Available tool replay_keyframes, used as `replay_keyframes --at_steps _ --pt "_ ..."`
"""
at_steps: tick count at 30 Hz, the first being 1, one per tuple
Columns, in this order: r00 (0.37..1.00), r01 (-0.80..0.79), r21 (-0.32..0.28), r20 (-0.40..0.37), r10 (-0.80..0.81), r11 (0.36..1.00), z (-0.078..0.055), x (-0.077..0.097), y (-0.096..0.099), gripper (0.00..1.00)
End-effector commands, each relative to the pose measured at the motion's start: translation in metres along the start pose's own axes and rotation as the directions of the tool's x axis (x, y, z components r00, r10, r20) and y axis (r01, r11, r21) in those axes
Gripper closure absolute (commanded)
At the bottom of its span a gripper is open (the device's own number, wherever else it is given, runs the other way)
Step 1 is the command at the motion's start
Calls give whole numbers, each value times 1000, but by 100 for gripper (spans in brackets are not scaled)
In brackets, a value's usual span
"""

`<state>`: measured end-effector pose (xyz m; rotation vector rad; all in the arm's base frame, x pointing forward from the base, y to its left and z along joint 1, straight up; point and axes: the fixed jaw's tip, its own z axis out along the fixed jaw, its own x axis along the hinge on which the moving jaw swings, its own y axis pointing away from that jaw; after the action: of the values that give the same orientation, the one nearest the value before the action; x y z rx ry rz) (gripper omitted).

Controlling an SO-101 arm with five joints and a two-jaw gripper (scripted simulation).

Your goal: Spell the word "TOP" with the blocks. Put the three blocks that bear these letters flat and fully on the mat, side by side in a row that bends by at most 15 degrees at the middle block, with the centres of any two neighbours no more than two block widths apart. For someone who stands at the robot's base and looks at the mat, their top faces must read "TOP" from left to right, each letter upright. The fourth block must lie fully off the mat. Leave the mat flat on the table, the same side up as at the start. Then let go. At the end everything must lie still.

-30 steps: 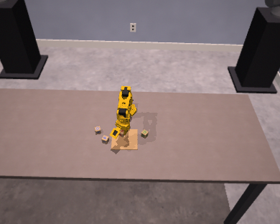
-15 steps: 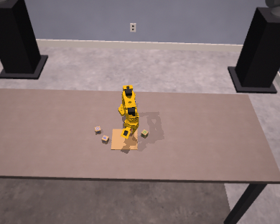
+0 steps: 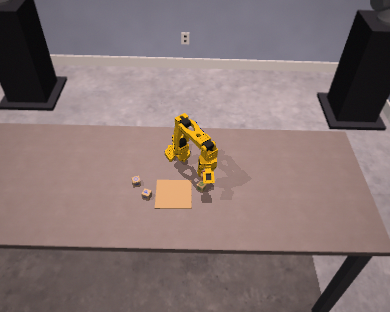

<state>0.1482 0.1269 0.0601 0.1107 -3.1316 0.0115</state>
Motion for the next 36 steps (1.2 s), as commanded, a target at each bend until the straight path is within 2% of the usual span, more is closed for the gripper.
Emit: replay_keyframes --at_steps 1,6,11,36 --pt "993 86 -61 87 -81 994 -15 6 18 100" --pt "976 204 -60 87 -198 977 -13 25 33 100" --pt "965 254 -59 88 -249 965 -12 34 38 100" --pt "963 260 -60 89 -255 964 -11 35 39 100"
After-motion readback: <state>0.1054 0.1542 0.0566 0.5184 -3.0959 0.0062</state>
